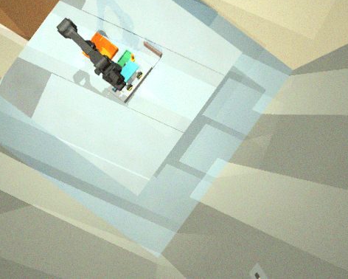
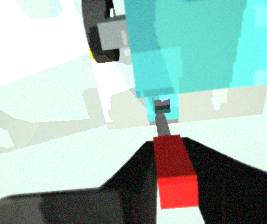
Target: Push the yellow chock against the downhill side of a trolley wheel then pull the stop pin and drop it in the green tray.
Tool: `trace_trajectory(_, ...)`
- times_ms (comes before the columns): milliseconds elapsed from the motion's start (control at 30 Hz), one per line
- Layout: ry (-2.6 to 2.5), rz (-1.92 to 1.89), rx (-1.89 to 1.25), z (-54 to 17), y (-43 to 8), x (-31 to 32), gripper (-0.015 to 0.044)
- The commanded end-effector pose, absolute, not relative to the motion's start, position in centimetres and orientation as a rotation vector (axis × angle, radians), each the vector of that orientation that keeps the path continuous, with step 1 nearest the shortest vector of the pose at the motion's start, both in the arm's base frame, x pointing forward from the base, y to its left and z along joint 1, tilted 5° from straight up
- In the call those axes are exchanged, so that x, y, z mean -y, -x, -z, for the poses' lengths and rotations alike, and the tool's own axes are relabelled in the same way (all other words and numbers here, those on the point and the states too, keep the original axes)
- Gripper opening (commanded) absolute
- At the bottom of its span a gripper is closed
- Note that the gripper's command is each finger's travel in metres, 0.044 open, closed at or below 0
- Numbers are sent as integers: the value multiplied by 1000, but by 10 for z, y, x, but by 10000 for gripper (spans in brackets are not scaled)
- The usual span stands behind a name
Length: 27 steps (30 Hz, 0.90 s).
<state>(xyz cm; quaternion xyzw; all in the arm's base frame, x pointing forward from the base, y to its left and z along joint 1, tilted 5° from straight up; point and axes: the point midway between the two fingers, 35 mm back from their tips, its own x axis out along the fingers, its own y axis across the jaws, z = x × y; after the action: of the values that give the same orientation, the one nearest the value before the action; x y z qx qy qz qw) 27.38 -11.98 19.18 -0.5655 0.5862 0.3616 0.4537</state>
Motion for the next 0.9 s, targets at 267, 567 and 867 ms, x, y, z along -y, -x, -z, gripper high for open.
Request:
trace_trajectory(267, 1400, -878, -1450, -201, -275, 123, 0)
trace_trajectory(567, 1401, -878, -1451, -202, -273, 135, 0)
trace_trajectory(867, 1402, -877, -1452, -206, -271, 150, 0)
